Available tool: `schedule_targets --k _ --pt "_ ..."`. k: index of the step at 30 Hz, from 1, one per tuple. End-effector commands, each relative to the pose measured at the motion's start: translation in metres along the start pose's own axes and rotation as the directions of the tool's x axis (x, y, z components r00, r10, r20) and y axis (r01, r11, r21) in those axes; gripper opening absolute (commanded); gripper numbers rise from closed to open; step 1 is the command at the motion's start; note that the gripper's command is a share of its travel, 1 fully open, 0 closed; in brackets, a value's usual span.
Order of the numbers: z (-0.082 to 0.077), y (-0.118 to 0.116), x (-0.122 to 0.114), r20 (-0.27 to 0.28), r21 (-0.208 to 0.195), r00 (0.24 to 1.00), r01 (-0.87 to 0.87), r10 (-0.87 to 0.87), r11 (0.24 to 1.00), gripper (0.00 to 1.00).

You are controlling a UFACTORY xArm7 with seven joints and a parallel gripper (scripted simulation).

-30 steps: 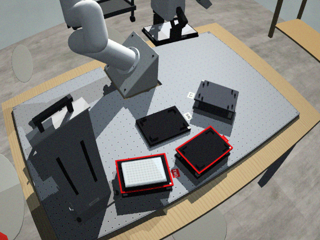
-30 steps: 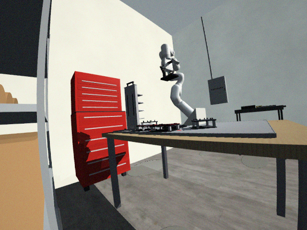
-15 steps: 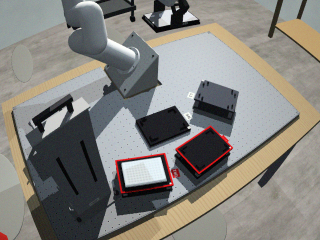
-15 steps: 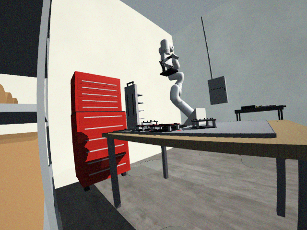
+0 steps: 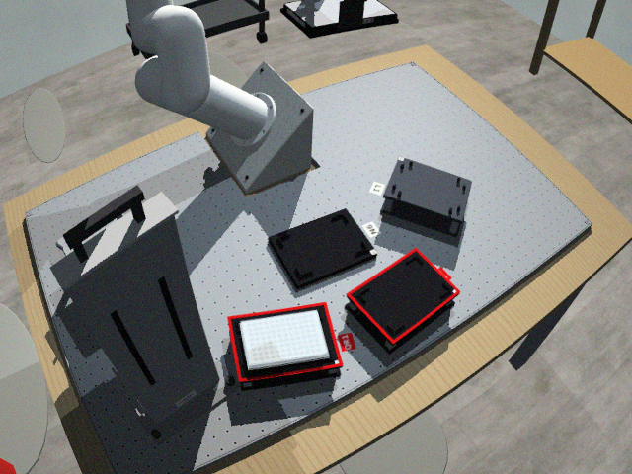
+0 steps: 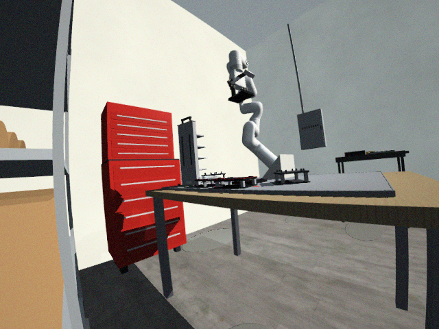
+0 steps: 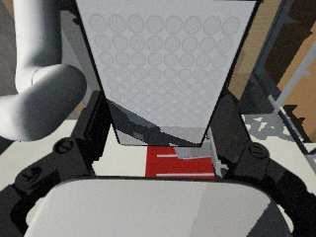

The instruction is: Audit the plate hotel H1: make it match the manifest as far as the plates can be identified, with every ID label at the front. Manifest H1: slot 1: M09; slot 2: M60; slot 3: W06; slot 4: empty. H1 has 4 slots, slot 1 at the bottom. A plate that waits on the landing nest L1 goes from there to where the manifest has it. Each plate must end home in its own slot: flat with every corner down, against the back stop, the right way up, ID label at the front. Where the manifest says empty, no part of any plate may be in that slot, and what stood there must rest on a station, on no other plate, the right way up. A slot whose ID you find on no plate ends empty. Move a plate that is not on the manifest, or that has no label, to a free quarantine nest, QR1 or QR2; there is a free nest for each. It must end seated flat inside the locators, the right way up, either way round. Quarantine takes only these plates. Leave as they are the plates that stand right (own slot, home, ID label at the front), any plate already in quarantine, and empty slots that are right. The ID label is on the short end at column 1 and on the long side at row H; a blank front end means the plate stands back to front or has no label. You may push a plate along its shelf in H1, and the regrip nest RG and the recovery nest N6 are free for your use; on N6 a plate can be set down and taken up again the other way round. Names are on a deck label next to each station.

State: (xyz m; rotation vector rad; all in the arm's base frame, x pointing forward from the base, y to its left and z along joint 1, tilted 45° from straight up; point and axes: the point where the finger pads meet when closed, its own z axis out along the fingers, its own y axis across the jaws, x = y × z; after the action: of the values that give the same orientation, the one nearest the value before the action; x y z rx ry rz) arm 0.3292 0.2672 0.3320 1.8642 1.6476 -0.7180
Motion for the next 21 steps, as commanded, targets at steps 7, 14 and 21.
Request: schedule_targets --k 7,14,21 --pt "-0.004 0.007 -0.024 0.0 0.0 0.986 -0.166 0.166 0.986 0.0" --pt "-0.004 0.013 -0.048 0.0 0.0 0.945 -0.327 0.327 0.945 0.0" --pt "-0.004 0.023 -0.082 0.0 -0.001 0.844 -0.537 0.537 0.844 0.0"
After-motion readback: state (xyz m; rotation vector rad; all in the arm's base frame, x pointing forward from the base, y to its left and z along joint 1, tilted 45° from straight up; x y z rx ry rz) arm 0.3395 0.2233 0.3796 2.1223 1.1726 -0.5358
